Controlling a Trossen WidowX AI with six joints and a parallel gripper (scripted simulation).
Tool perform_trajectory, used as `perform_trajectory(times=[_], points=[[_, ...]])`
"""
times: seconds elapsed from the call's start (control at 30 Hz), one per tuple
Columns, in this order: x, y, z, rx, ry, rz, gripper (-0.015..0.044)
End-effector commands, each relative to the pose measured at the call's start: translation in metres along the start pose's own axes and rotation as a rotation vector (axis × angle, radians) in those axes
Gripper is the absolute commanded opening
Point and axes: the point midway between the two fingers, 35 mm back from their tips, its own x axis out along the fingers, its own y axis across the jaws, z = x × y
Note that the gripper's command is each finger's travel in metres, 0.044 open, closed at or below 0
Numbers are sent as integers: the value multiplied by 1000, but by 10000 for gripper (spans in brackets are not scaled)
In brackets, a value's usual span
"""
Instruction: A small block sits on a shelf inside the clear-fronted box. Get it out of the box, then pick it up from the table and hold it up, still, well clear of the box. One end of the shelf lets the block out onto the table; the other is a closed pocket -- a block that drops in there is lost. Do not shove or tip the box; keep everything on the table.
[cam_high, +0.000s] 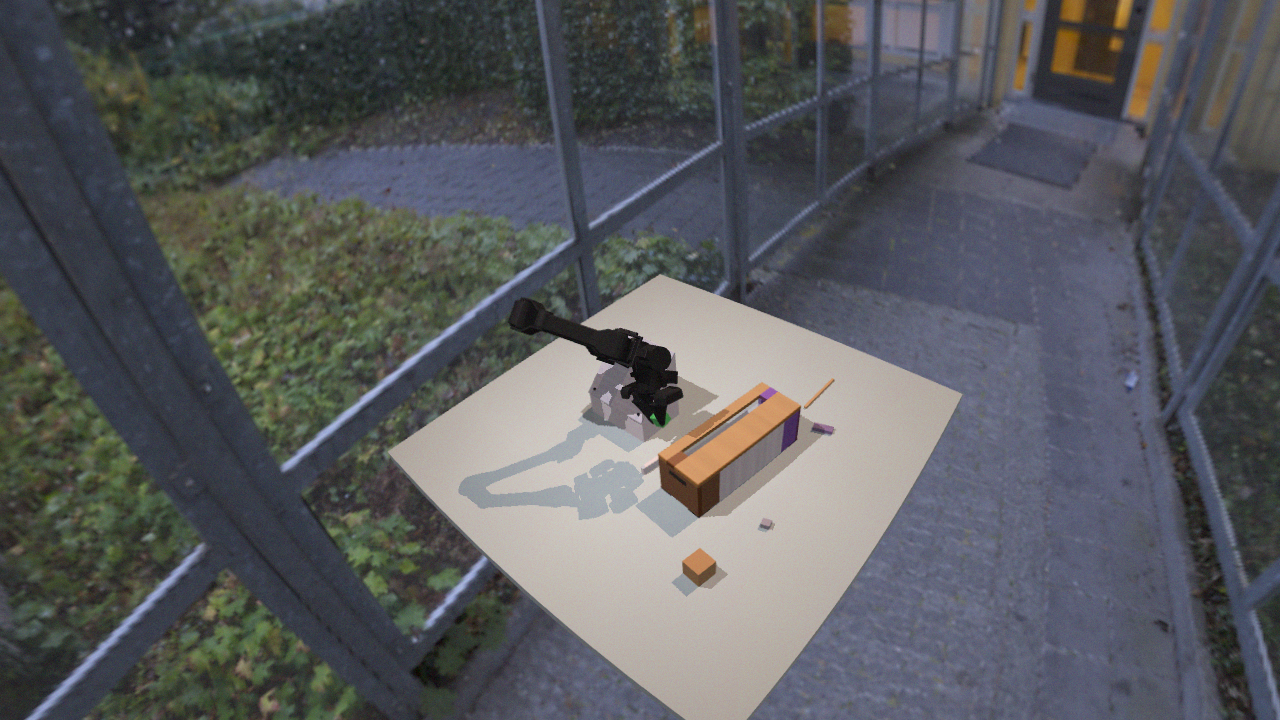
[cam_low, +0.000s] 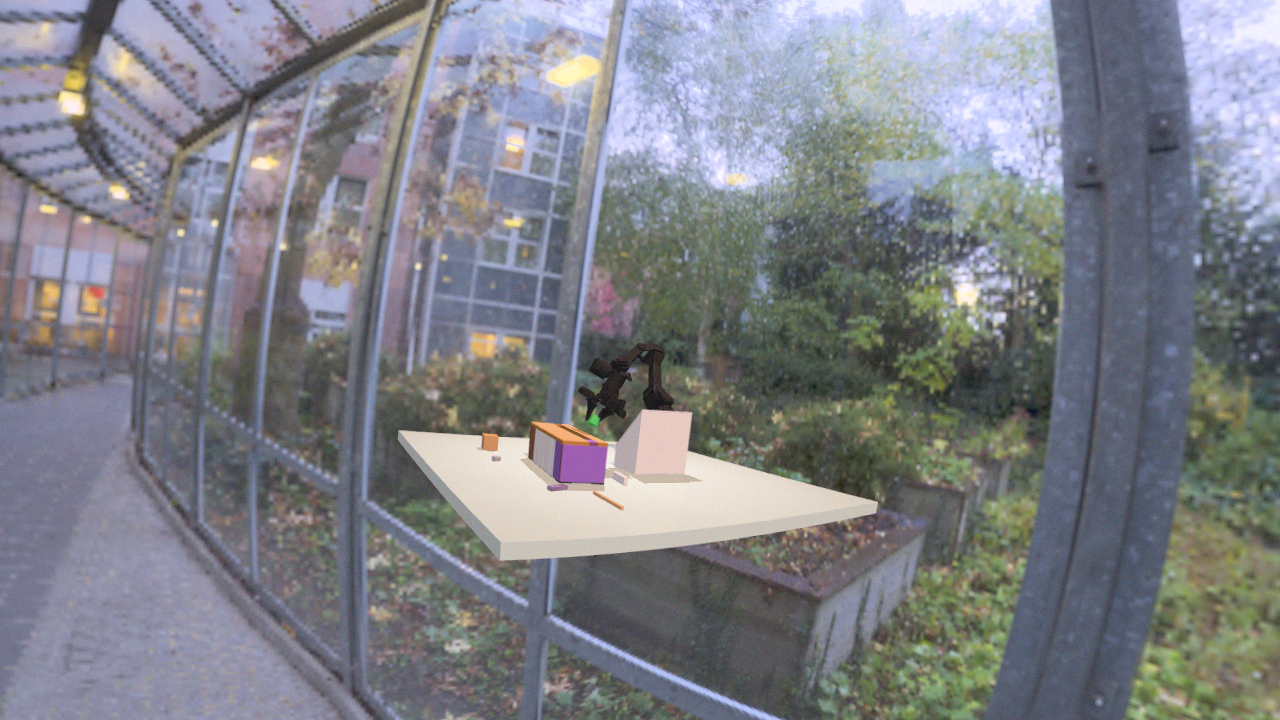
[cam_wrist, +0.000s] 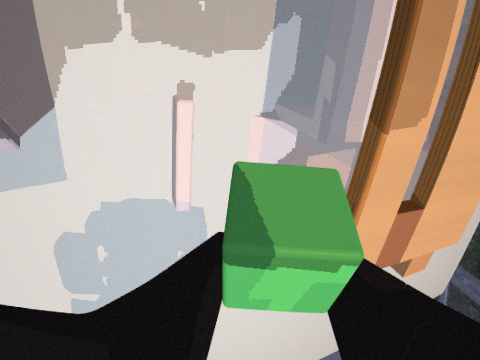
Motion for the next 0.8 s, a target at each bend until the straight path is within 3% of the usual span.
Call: perform_trajectory(times=[0.0,0.77], points=[[-5,-2,-1,-177,13,-12,0],[-21,-3,-3,-1072,78,-13,0]])
